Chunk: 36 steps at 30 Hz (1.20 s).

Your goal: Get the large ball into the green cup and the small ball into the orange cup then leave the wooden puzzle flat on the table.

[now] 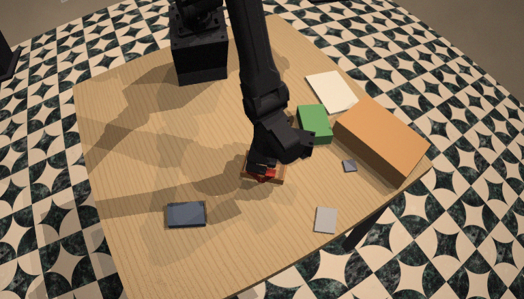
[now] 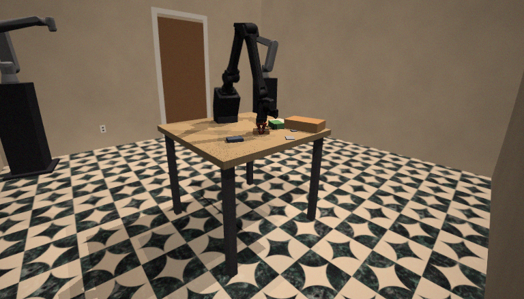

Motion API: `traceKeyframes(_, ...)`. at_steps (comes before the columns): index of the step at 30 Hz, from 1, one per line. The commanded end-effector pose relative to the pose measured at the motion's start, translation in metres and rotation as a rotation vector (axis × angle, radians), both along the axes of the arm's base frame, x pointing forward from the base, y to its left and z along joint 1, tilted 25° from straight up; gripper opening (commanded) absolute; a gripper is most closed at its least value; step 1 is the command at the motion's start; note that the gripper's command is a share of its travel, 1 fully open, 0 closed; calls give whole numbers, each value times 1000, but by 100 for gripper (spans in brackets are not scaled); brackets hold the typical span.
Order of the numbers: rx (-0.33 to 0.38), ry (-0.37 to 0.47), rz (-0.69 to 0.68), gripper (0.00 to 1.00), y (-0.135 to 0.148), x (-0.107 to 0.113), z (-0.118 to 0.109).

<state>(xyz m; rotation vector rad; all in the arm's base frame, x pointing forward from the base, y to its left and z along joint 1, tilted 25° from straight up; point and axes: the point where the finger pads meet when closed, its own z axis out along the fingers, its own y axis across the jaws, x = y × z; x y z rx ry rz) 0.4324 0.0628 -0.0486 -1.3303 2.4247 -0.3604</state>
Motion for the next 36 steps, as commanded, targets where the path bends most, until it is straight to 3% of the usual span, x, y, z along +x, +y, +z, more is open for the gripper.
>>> traceKeyframes(1, 4, -14, 3, 86, -1, 8, 2)
traceKeyframes(23, 4, -14, 3, 86, -1, 8, 2)
traceKeyframes(36, 8, -15, 7, 86, 5, -4, 20)
